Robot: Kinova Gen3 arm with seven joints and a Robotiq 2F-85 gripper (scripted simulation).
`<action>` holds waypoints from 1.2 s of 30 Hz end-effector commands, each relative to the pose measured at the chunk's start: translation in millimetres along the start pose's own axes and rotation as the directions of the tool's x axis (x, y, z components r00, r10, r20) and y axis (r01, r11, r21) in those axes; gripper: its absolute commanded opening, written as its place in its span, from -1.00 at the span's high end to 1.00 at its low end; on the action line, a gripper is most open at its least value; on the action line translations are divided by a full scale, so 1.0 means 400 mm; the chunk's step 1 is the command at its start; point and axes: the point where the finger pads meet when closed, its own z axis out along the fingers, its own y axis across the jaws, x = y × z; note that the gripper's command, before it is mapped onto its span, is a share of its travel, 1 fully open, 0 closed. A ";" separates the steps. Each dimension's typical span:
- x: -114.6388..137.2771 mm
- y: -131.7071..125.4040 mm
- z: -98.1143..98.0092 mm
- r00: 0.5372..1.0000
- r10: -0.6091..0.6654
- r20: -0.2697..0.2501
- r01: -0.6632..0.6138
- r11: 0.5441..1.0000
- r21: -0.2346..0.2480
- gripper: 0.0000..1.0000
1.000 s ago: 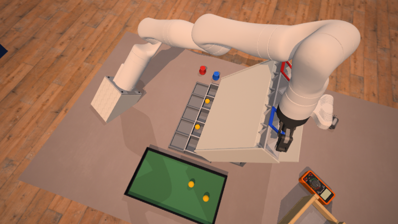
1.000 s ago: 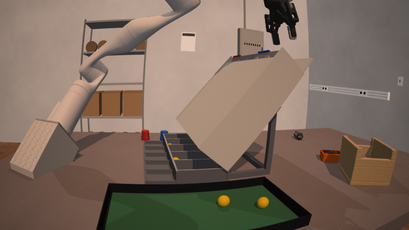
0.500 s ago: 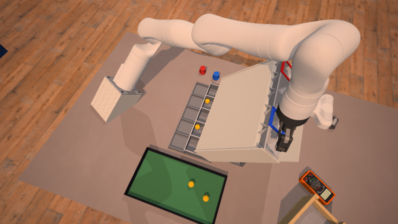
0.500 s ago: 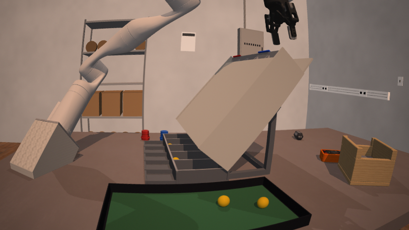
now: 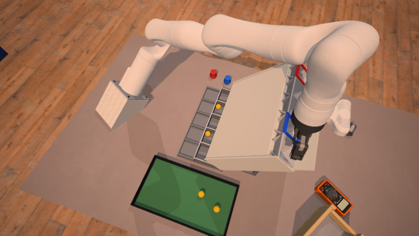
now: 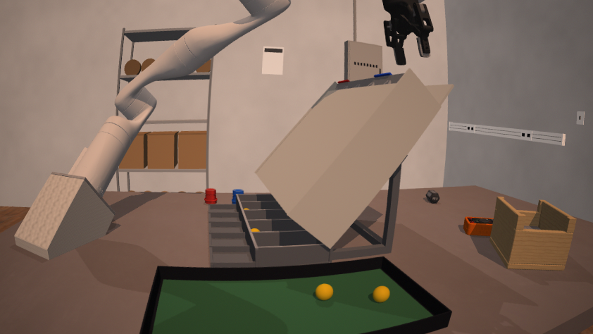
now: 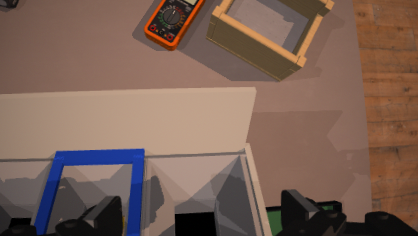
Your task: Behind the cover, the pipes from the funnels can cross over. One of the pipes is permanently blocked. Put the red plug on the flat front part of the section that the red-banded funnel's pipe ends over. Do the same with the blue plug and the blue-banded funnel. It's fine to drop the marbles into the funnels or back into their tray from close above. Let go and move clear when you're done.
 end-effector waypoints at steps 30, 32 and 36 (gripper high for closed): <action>-0.371 0.003 -0.057 0.992 -0.005 0.126 -0.004 0.997 0.073 -1.00; -0.371 0.003 -0.057 0.992 -0.005 0.126 -0.004 0.997 0.073 -1.00; -0.416 0.005 -0.063 0.990 -0.006 0.141 -0.006 0.997 0.079 -1.00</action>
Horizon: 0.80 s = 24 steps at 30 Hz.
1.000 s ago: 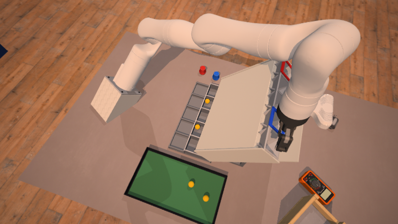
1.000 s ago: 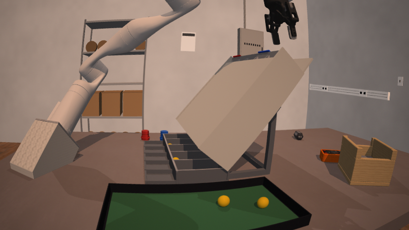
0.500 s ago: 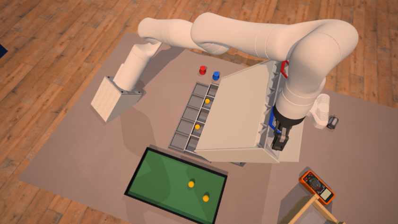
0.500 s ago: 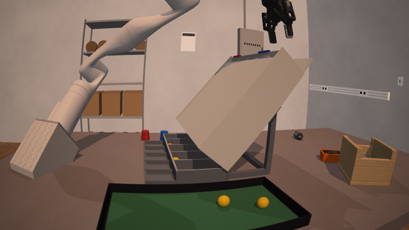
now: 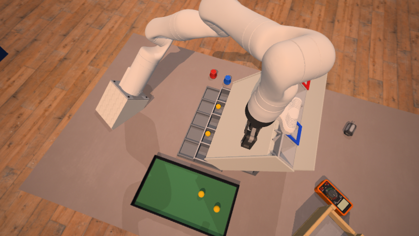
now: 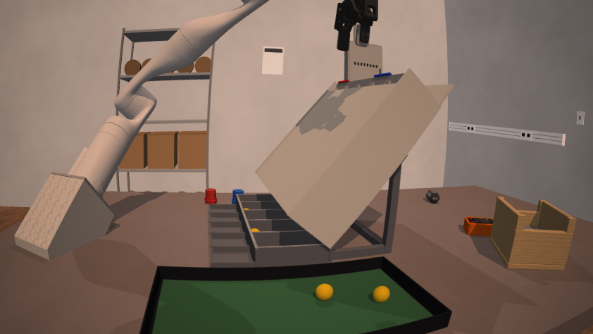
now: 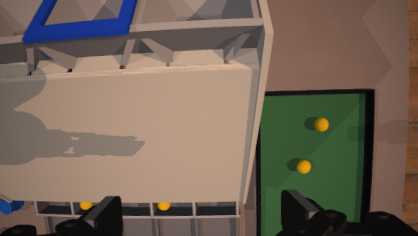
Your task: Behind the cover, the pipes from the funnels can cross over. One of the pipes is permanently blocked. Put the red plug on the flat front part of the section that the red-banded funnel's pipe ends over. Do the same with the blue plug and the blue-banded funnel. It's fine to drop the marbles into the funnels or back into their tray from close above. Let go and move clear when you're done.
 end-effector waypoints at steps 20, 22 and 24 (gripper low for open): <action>-0.196 -0.130 0.098 0.998 -0.010 -0.063 0.006 0.998 -0.068 -1.00; -0.208 -0.145 0.108 0.998 -0.010 -0.063 0.006 0.998 -0.068 -1.00; -0.228 -0.168 0.125 0.998 -0.010 -0.063 0.006 0.998 -0.068 -1.00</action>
